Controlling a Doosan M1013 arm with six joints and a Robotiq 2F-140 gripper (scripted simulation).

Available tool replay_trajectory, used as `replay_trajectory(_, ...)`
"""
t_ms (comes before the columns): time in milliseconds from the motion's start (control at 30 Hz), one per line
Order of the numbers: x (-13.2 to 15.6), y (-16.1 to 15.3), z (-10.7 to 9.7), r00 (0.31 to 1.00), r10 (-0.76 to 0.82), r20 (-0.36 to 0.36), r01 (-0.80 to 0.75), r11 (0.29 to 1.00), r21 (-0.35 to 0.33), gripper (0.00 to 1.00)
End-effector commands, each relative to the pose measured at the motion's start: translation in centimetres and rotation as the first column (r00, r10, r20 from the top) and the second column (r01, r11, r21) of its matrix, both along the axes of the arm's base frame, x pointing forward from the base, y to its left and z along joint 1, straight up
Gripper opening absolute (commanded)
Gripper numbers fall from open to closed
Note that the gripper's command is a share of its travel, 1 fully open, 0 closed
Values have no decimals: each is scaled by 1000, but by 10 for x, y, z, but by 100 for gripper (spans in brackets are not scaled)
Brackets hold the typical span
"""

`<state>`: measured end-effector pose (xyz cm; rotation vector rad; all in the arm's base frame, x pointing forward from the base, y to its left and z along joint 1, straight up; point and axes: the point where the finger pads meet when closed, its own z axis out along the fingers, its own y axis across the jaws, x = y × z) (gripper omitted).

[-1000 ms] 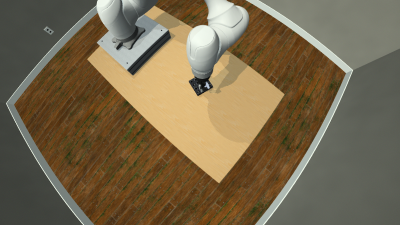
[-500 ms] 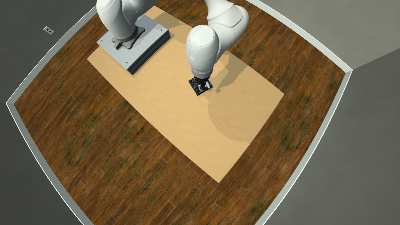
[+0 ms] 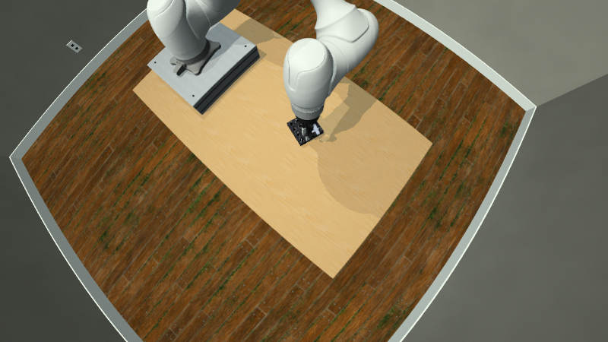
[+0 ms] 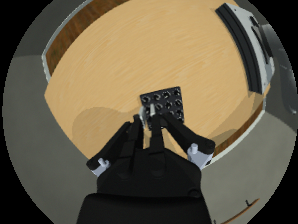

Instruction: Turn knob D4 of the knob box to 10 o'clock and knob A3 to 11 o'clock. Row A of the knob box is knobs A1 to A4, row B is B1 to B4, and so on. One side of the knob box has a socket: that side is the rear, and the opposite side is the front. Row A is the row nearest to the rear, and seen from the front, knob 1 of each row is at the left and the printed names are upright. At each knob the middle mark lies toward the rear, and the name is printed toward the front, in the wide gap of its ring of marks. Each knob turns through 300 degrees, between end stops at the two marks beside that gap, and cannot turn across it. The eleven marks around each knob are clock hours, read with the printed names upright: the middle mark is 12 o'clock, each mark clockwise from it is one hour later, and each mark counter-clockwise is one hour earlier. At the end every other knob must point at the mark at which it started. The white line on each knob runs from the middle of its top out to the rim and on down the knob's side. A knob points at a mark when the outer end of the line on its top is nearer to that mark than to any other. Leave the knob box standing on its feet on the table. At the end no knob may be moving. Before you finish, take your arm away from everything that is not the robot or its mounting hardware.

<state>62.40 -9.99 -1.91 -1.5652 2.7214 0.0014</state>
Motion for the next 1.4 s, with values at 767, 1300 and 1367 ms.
replay_trajectory(767,0,0,4,1000,0,0,0,1000,0,12)
replay_trajectory(1300,0,0,37,1000,0,0,0,1000,0,12)
replay_trajectory(1367,0,0,38,1000,0,0,0,1000,0,12)
